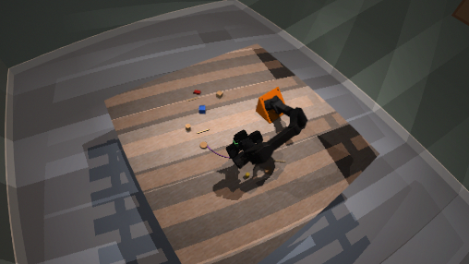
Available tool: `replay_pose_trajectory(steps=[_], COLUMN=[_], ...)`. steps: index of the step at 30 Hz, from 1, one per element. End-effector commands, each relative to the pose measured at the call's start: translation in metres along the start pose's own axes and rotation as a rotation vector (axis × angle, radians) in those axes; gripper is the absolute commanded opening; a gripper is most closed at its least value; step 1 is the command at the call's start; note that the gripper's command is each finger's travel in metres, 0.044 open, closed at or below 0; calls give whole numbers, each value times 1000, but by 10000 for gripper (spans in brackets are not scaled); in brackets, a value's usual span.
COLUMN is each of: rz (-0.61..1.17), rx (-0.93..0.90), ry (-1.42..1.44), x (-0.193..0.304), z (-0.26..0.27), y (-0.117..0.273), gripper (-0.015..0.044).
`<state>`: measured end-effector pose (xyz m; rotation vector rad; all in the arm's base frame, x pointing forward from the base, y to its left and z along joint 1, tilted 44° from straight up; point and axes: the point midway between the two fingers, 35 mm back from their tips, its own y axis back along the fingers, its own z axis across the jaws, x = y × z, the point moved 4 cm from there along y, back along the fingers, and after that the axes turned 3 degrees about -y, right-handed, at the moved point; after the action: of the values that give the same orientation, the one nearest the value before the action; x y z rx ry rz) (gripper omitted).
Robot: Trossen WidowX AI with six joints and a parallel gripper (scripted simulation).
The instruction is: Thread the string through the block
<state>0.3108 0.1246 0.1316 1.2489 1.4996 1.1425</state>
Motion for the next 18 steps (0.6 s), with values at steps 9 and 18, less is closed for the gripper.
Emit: replay_pose_trajectory(steps=[9,18], rz=[254,325], rx=[-116,-274], ry=[1071,1467], x=[-20,-29], z=[-2,-2], y=[-24,-32], gripper=[440,440])
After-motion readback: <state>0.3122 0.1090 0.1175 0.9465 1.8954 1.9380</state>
